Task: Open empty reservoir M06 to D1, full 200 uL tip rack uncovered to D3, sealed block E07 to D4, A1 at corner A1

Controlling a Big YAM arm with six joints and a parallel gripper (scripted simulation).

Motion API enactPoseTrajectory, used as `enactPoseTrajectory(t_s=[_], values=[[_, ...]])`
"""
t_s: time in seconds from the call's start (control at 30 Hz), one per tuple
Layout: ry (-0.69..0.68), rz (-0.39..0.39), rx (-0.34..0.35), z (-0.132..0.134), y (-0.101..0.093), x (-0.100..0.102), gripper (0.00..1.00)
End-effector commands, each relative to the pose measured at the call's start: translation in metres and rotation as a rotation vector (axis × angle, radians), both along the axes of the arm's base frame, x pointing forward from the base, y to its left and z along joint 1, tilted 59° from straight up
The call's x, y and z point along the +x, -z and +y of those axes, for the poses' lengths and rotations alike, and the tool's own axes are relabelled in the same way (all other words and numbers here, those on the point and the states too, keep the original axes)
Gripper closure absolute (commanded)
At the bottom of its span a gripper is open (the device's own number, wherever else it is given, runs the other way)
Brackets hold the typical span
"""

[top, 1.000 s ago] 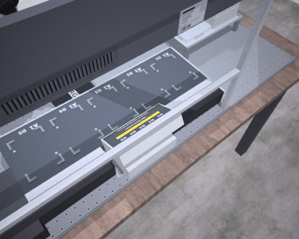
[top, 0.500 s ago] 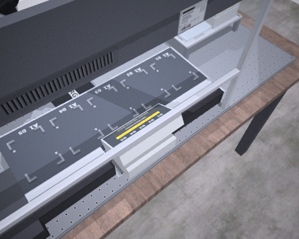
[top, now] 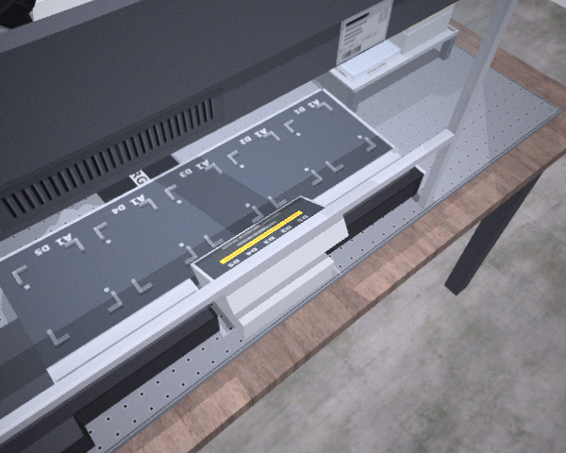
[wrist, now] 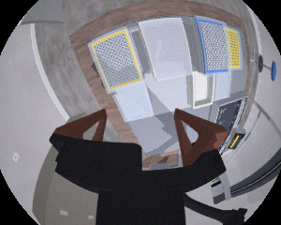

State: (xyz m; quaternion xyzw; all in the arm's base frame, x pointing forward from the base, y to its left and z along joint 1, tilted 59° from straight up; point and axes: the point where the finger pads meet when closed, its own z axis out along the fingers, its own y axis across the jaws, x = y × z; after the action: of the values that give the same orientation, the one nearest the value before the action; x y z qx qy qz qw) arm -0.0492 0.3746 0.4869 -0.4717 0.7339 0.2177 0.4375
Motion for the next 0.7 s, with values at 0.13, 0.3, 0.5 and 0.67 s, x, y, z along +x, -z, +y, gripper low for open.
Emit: enactPoseTrajectory(t_s=[0.13,0.3,0.5,0.67], values=[[0.1,0.149,0.115,-0.029,0.008,0.022,0.0],[0.152,0.222,0.158,-0.045,0.023,0.033,0.0],[0.193,0.281,0.192,-0.059,0.035,0.041,0.0],[0.244,0.353,0.235,-0.075,0.05,0.052,0.0]])
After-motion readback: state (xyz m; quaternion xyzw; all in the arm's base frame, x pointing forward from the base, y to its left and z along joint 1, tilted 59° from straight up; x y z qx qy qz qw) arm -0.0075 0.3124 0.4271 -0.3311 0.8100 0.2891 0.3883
